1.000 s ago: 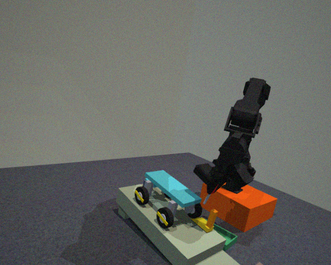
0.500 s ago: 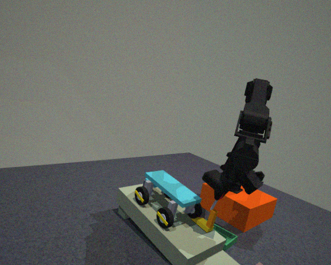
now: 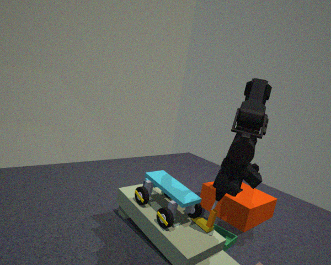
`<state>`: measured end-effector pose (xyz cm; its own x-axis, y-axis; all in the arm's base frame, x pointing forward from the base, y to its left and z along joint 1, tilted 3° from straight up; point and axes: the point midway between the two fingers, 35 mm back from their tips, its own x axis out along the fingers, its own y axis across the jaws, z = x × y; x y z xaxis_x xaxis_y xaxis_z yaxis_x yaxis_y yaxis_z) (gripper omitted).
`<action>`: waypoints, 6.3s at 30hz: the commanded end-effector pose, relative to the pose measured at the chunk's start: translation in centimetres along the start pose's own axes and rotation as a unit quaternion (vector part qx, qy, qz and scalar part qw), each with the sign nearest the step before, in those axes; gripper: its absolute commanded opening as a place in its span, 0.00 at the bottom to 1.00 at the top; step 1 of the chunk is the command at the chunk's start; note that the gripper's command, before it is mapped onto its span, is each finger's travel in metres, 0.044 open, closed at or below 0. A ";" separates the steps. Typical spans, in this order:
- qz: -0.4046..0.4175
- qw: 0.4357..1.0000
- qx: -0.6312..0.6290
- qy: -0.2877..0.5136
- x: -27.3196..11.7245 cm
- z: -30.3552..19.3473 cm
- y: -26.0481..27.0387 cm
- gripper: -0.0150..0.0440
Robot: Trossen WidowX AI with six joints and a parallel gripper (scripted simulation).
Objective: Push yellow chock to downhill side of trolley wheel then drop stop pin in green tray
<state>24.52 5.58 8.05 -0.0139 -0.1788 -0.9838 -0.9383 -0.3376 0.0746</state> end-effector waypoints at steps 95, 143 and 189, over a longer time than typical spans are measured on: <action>-0.156 0.821 -0.537 -0.113 7.7 4.3 0.9 0.58; -0.155 0.821 -0.537 -0.112 9.6 1.8 1.8 0.58; -0.154 0.822 -0.537 -0.112 8.1 0.6 2.6 0.92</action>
<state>21.49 3.83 -0.93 -0.0249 0.1967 -0.9801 -0.0741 -0.9781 -0.1944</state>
